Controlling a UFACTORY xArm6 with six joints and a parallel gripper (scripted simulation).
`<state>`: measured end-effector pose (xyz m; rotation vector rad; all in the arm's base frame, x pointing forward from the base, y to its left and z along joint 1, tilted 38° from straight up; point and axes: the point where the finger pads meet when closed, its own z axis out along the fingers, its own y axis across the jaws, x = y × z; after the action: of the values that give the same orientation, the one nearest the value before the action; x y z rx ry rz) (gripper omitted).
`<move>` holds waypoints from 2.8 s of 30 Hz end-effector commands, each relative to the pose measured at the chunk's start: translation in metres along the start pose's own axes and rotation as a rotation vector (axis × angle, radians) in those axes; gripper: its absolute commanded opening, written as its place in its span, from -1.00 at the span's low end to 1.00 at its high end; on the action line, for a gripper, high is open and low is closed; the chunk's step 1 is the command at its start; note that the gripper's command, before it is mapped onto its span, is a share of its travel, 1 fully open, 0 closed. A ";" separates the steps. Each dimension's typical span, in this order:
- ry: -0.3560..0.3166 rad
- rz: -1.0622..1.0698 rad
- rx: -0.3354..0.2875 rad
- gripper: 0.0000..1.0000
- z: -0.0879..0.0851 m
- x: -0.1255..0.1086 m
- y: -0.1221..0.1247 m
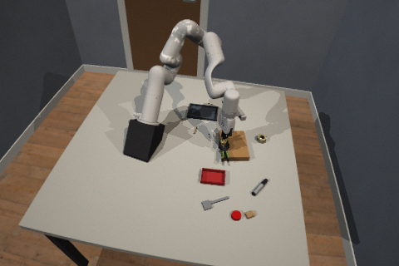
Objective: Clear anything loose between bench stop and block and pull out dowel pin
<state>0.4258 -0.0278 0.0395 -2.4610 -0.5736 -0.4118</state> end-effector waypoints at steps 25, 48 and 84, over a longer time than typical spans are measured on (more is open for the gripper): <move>0.002 0.064 -0.002 -1.00 -0.001 0.001 0.001; 0.002 0.102 -0.002 -1.00 -0.001 0.001 0.001; 0.002 0.133 -0.002 -1.00 -0.001 0.001 0.001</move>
<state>0.4258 -0.0279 0.0396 -2.4817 -0.4077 -0.3585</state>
